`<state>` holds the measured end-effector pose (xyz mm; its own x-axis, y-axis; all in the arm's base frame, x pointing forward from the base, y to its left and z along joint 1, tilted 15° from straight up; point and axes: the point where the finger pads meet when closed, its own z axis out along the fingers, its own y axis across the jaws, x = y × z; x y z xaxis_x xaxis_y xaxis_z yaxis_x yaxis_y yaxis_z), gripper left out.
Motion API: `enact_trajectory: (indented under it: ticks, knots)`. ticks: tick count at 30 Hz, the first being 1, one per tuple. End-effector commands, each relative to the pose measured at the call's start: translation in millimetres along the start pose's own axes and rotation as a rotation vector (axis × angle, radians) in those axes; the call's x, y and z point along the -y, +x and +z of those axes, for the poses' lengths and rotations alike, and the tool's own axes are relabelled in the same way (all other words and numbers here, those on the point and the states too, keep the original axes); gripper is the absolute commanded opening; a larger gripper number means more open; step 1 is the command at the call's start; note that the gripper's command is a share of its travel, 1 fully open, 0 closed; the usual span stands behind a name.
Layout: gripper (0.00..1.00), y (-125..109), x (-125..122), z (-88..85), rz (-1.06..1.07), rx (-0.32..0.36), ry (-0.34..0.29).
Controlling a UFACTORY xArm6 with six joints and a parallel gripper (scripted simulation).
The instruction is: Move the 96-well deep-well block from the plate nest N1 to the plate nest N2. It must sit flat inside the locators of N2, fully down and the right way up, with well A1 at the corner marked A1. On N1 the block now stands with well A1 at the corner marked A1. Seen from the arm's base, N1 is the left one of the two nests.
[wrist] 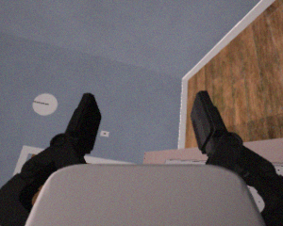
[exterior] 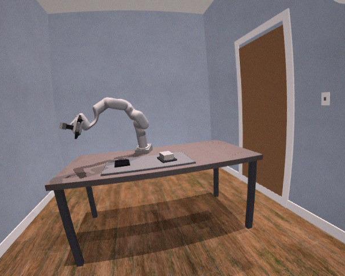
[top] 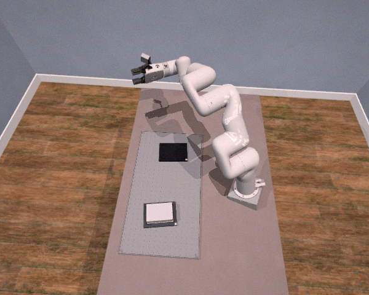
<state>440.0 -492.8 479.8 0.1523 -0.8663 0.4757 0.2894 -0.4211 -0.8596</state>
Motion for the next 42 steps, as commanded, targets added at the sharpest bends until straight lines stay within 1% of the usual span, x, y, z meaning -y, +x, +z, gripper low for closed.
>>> enact_trajectory:
  ticks: [1, 17, 21, 27, 31, 32, 34, 39, 42]
  knots:
    - [1.0, 1, 3, 0.3, -0.005, 0.0, 0.001]
    - [1.0, 1, 3, 0.3, -0.005, 0.0, 0.001]
    - [1.0, -14, -3, 12.9, 0.069, 0.093, -0.056]
    - [1.0, -35, -11, 31.9, 0.069, 0.093, -0.056]
    - [1.0, -51, -16, 42.9, 0.139, 0.185, -0.118]
    - [1.0, -55, -18, 45.6, 0.139, 0.185, -0.118]
    - [1.0, -55, -18, 45.6, 0.139, 0.185, -0.118]
    - [1.0, -74, -25, 59.1, 0.139, 0.185, -0.118]
    - [1.0, -87, -28, 66.3, 0.187, 0.255, -0.171]
